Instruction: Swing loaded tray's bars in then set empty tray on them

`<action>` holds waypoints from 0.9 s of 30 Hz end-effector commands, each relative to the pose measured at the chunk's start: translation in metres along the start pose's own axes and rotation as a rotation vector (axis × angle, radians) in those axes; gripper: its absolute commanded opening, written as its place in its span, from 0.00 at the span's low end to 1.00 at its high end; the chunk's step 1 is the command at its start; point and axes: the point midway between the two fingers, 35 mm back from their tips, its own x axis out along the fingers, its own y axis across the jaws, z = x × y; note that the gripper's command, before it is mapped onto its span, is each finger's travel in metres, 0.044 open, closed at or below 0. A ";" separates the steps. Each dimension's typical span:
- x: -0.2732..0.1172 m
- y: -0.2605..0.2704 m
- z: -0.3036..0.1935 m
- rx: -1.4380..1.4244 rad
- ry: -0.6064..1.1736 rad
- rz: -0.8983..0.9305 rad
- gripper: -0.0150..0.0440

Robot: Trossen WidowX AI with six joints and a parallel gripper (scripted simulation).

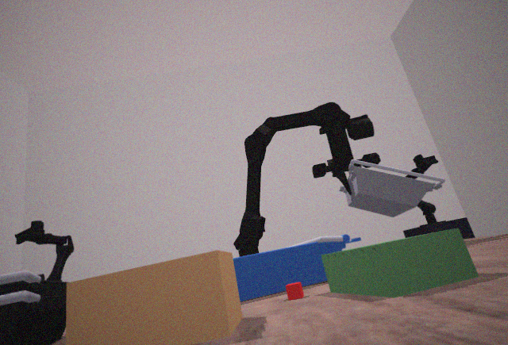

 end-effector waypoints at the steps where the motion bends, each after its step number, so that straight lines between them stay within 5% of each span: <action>1: -0.007 -0.003 0.000 0.002 0.003 -0.028 0.25; 27: -0.007 0.001 -0.042 0.107 0.004 -0.028 0.25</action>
